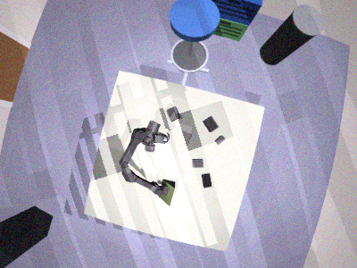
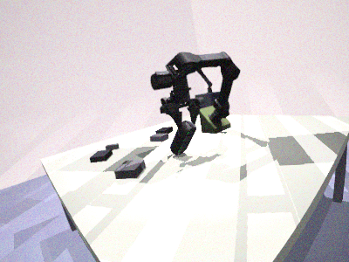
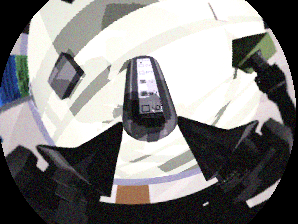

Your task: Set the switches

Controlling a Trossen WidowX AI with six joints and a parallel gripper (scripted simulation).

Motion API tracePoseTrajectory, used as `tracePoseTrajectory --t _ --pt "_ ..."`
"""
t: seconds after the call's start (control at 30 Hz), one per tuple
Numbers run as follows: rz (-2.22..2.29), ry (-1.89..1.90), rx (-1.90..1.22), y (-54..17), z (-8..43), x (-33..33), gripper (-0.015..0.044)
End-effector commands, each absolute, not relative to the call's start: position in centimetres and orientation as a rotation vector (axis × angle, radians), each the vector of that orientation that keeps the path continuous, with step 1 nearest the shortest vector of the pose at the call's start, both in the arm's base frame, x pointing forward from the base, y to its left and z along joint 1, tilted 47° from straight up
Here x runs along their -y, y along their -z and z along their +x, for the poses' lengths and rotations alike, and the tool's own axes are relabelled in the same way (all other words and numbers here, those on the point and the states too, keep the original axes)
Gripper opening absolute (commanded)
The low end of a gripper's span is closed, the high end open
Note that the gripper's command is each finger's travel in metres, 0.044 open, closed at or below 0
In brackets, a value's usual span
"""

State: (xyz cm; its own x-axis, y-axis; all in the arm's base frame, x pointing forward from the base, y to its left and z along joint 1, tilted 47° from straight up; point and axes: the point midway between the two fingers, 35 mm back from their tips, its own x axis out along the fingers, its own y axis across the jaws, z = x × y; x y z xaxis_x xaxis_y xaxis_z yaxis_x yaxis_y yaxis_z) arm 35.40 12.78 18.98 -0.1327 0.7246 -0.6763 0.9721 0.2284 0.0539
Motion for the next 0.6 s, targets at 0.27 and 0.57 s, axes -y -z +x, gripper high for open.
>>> tracePoseTrajectory --t 0.27,0.57 --pt "1.548 0.555 -1.907 -18.3 35.8 -11.5 0.0337" --pt "1.548 0.556 -1.906 -18.0 36.0 -10.8 0.0338"
